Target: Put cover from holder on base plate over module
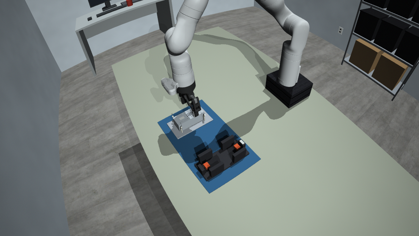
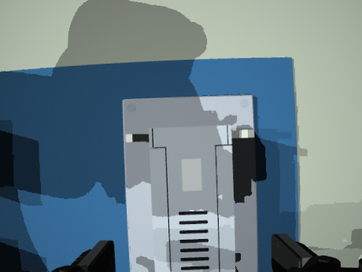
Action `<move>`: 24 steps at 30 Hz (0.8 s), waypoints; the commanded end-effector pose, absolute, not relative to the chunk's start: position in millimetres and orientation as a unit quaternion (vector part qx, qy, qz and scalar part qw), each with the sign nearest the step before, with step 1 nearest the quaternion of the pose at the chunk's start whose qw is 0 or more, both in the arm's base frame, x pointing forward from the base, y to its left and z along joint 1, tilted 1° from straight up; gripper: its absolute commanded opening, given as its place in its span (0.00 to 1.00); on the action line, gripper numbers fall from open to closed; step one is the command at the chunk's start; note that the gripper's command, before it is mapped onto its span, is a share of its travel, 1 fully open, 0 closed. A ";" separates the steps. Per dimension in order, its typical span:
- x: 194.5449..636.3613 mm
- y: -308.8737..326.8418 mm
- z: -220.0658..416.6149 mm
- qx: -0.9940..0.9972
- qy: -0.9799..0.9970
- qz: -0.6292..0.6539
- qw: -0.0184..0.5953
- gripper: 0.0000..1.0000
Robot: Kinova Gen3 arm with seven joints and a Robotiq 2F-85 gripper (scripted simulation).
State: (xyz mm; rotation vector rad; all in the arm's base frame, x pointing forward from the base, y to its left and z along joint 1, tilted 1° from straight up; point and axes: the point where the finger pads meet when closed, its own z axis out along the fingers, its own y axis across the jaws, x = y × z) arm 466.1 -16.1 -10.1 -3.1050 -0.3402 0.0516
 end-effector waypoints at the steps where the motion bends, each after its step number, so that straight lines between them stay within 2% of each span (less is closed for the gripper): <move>1: 474.7 -15.8 6.0 -0.994 -0.109 0.003 0.008 1.00; 7: 473.7 -16.0 9.8 -0.994 -0.109 0.005 0.008 1.00; 16: 475.7 -16.5 63.7 -0.994 -0.109 0.003 0.008 1.00; 24: 474.9 -16.6 61.4 -0.994 -0.109 0.005 0.008 1.00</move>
